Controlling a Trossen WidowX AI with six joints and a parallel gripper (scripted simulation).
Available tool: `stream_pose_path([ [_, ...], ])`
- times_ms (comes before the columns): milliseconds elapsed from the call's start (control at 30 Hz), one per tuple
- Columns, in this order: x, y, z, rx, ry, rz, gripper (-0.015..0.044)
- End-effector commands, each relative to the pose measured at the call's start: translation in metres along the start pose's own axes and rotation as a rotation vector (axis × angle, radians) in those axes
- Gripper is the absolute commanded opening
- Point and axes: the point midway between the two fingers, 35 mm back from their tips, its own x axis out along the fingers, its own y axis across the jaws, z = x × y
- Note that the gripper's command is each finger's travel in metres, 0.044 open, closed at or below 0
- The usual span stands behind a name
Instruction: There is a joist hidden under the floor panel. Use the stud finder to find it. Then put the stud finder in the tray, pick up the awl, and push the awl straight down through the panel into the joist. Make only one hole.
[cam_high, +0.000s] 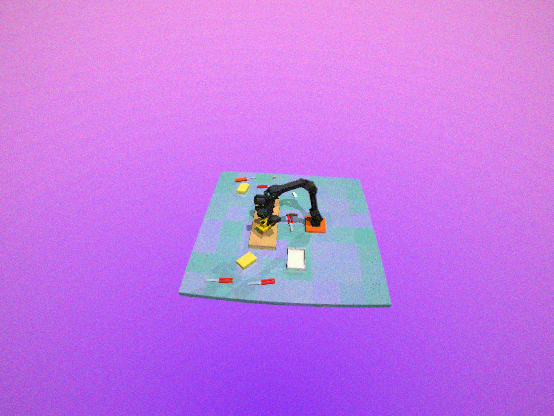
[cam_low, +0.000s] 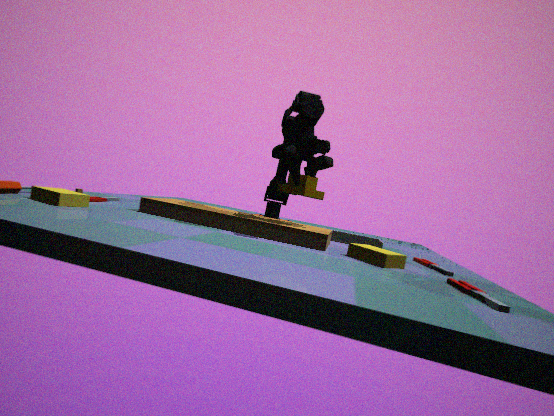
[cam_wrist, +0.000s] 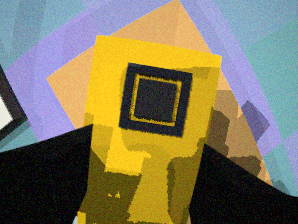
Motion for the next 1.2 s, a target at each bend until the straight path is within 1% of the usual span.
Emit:
stream_pose_path([
  [0,0.002,0.028,0.010,-0.062,-0.013,0.022,0.0000],
  [567,0.012,0.140,0.024,-0.330,-0.018,0.108,0.0000],
  [1167,0.012,0.255,0.002,-0.613,-0.021,0.201,0.0000],
])
